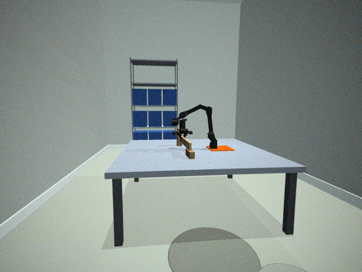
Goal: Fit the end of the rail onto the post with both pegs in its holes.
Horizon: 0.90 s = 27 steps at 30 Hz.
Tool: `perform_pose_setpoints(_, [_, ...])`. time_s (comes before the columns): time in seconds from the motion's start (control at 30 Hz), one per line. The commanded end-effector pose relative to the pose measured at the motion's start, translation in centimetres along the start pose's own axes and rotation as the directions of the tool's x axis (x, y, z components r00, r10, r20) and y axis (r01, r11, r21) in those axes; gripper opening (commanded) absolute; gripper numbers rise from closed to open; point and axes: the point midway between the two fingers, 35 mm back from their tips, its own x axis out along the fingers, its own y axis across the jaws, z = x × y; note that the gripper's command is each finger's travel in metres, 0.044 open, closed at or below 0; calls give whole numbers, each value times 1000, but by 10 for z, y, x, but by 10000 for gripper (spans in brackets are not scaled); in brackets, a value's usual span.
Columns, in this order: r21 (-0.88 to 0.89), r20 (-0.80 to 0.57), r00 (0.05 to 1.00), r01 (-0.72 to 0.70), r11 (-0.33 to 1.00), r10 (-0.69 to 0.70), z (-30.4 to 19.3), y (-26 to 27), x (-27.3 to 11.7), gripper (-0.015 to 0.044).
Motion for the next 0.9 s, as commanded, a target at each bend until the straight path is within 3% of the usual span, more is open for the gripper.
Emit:
perform_pose_setpoints(0.0, [-3,-2,1000,10,1000,-10,-2,-3,-4,0])
perform_pose_setpoints(0.87, [-3,-3,1000,10,1000,-10,-10,-4,-2,0])
